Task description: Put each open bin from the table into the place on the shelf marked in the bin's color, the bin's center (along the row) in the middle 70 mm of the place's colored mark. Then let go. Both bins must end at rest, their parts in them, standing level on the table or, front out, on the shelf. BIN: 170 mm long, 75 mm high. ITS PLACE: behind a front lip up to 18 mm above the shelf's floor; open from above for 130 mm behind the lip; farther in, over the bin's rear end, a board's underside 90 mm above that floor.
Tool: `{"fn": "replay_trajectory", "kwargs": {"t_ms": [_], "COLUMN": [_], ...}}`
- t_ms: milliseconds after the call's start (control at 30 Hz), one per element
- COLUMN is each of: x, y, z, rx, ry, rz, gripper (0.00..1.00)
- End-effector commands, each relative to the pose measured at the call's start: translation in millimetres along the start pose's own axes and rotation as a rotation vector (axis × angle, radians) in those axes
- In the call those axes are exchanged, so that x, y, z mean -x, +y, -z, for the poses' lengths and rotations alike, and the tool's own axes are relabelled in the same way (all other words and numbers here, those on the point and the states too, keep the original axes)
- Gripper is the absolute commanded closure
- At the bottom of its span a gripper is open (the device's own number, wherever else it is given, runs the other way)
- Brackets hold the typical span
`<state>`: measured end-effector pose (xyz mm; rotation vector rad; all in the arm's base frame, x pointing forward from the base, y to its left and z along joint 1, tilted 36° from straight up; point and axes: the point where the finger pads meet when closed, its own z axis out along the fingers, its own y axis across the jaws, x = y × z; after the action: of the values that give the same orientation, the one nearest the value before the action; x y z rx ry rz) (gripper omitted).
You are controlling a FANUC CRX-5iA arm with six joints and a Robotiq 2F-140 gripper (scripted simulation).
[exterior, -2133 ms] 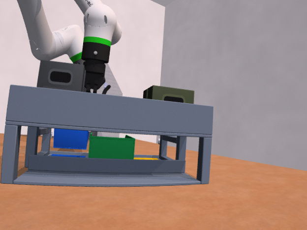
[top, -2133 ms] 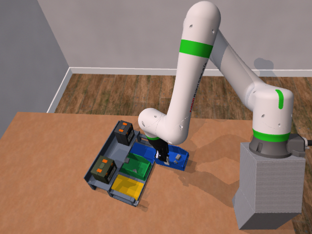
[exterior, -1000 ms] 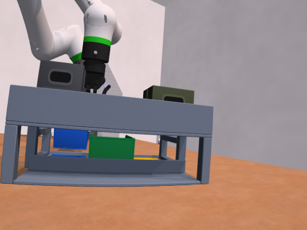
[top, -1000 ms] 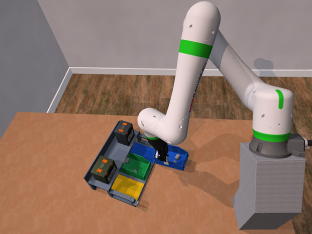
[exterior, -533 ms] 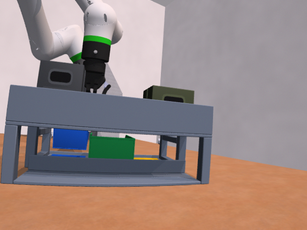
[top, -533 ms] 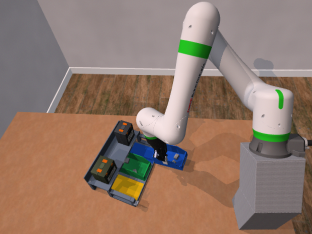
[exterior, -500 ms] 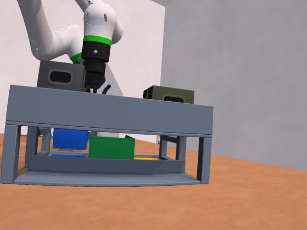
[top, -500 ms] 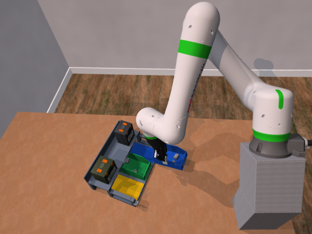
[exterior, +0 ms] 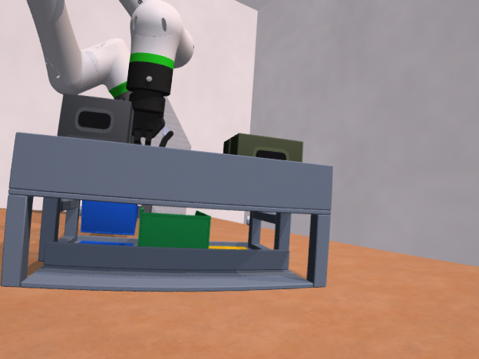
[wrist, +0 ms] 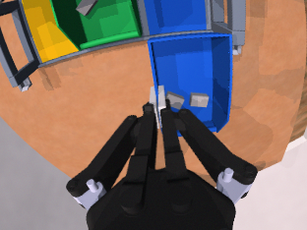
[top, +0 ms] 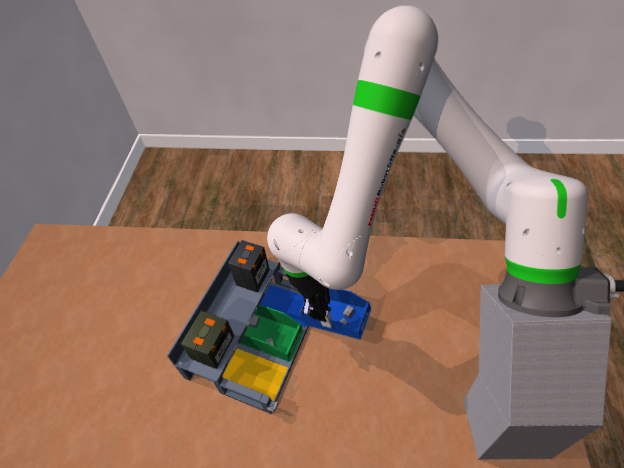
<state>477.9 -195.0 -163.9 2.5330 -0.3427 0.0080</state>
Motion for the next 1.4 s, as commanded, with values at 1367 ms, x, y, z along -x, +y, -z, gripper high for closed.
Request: {"fn": "replay_trajectory", "kwargs": {"t_ms": [1367], "x": [-46], "y": [0], "z": [8], "rx": [0.000], "ry": [0.000], "rz": [0.000], "gripper": [1.00]}}
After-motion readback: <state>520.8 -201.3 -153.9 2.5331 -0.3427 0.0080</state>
